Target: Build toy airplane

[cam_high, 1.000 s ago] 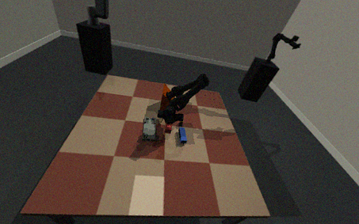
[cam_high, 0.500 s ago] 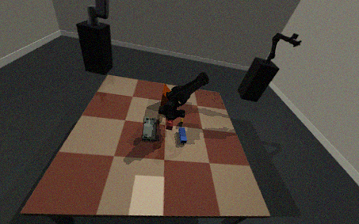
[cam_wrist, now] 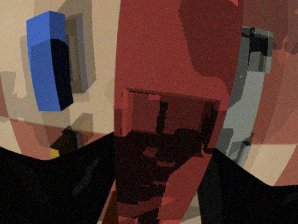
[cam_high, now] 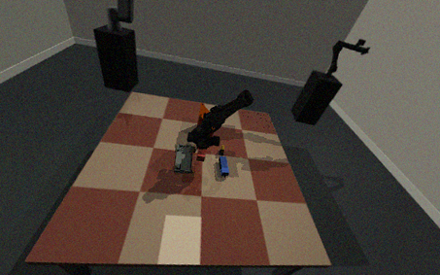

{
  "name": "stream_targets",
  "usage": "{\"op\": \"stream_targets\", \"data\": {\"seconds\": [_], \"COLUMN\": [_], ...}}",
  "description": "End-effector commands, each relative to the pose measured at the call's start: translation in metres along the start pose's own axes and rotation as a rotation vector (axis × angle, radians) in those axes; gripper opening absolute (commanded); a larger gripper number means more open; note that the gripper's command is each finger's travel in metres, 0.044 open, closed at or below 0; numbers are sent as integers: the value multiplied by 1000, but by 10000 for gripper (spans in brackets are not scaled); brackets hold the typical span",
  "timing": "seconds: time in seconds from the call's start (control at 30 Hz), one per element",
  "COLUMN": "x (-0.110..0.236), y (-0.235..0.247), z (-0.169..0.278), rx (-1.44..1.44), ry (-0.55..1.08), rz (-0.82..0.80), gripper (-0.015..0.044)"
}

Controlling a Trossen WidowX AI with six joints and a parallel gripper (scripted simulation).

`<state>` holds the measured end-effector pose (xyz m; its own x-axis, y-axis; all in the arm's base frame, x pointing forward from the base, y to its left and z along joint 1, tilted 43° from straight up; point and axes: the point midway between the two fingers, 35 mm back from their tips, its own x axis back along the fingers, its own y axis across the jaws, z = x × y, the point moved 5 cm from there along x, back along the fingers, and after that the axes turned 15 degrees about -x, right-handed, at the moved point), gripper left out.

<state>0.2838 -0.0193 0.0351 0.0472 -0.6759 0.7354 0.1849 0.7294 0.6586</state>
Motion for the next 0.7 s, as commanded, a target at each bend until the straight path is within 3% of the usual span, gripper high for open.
{"op": "stream_targets", "data": {"seconds": [0.0,0.67], "x": [-3,-30], "y": [-13,-68], "z": [-7,-22], "rx": [12,40], "ry": [-11,-11], "rz": [5,5], "gripper": [0,0]}}
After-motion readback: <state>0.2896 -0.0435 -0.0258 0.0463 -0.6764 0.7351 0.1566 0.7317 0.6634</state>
